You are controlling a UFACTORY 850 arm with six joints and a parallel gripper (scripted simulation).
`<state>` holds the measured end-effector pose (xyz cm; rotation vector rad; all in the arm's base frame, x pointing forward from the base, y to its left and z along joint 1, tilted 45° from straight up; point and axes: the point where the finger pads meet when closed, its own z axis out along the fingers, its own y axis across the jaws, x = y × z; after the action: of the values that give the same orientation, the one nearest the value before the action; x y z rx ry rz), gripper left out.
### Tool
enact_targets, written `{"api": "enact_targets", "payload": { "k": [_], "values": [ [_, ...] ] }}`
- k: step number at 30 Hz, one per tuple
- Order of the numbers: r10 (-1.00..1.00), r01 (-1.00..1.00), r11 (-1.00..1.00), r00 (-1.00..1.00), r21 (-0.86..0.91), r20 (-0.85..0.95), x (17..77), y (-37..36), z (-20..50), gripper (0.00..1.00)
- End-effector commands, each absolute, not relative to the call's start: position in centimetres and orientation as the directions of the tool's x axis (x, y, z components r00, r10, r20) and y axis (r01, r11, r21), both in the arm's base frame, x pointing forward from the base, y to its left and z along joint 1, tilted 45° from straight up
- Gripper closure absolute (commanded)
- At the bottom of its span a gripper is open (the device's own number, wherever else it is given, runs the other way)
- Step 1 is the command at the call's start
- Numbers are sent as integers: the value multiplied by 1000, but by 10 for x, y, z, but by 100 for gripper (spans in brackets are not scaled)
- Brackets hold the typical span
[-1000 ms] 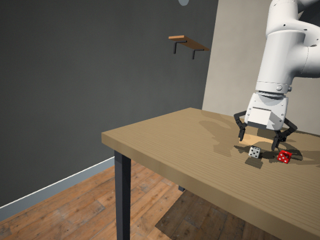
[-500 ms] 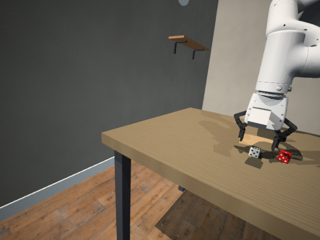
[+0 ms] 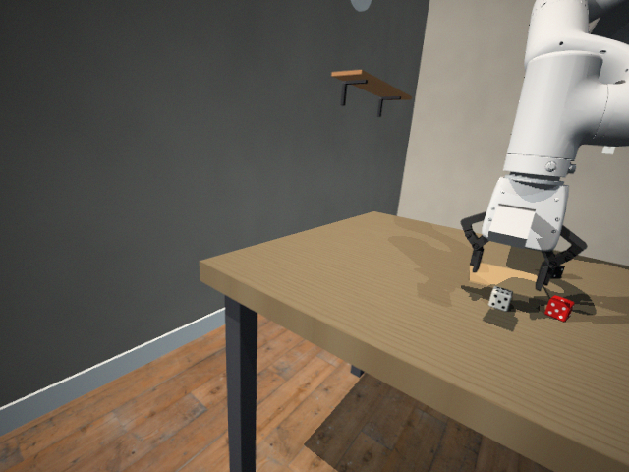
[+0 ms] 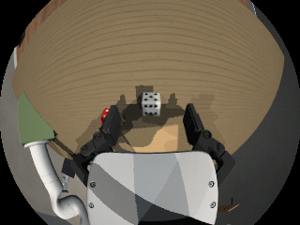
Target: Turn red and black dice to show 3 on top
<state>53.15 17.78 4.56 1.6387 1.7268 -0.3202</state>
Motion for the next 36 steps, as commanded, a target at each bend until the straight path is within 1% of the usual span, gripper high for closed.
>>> {"api": "enact_targets", "payload": {
  "k": [1,13,26,28,30,32,33,35,36],
  "values": [
    [764,942,160,71,295,-642,524,194,63,0],
    [764,942,160,71,295,-642,504,233,108,0],
    [764,942,158,73,296,-641,502,235,110,0],
    [770,937,125,115,325,-627,489,226,112,0],
    [778,922,51,204,384,-593,460,206,115,0],
    [778,922,51,204,384,-593,460,206,115,0],
    [780,910,10,252,414,-573,444,194,117,0],
    [780,910,10,252,414,-573,444,194,117,0],
    [780,899,-25,292,438,-554,431,184,118,0]
  ]
}}
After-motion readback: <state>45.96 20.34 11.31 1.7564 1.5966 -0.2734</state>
